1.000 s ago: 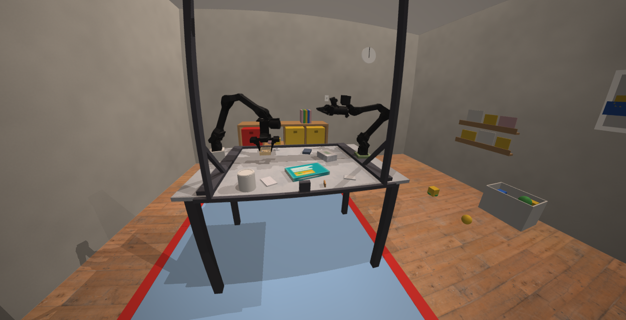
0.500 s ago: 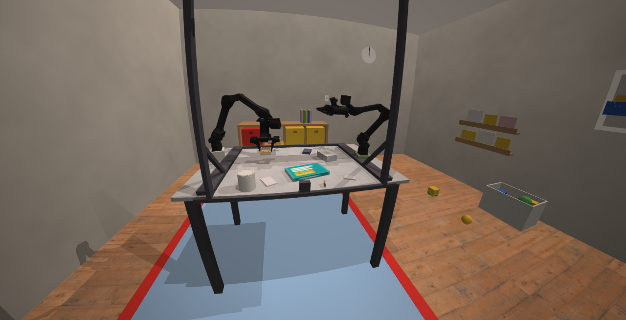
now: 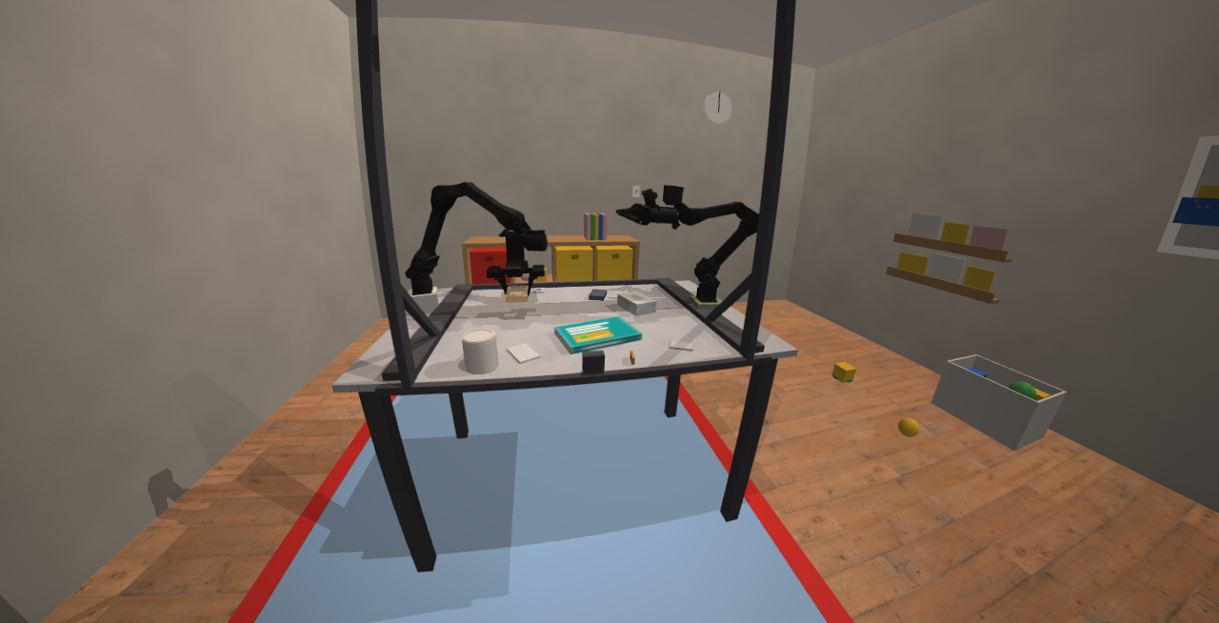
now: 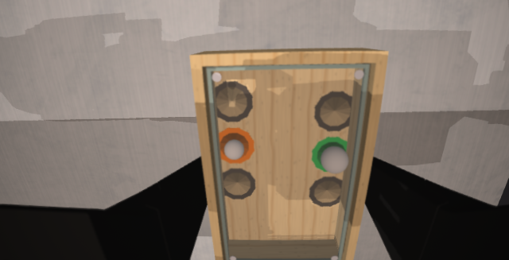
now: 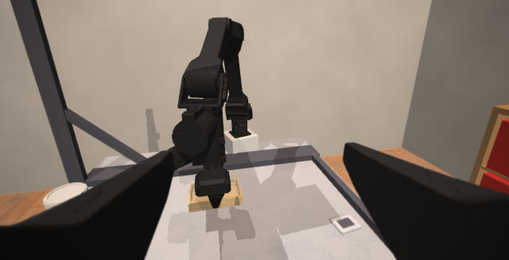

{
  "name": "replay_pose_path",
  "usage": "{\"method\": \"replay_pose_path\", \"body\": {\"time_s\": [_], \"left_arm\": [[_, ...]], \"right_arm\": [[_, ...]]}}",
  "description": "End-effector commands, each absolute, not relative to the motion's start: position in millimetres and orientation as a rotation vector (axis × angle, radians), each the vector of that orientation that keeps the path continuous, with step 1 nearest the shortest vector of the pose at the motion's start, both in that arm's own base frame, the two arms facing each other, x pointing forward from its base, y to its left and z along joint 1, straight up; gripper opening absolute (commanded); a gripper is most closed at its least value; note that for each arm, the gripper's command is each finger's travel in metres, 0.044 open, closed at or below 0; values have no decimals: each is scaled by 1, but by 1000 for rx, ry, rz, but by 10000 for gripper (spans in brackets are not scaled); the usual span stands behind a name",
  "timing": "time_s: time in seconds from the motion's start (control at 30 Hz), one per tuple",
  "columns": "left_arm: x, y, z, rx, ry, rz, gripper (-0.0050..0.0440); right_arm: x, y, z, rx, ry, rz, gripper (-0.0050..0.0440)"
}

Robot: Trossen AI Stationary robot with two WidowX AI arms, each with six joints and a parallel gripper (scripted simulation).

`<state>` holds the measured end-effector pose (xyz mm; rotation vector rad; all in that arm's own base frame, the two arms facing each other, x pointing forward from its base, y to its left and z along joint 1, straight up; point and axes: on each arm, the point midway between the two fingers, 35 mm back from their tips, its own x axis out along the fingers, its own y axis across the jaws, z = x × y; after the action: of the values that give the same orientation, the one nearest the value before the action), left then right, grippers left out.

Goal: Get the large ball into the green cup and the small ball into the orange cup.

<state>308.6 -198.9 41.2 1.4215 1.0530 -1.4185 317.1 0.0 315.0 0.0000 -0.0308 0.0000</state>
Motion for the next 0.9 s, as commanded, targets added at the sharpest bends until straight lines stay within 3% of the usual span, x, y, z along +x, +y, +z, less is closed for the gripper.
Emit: {"method": "replay_pose_path", "body": {"time_s": [0.0, 0.87], "left_arm": [[314, -202, 49, 1420, 1027, -1408, -50], [310, -199, 38, 1418, 1048, -1419, -50]], "right_arm": [[316, 0, 323, 0, -50, 0, 400], [316, 0, 323, 0, -50, 0, 400]]}}
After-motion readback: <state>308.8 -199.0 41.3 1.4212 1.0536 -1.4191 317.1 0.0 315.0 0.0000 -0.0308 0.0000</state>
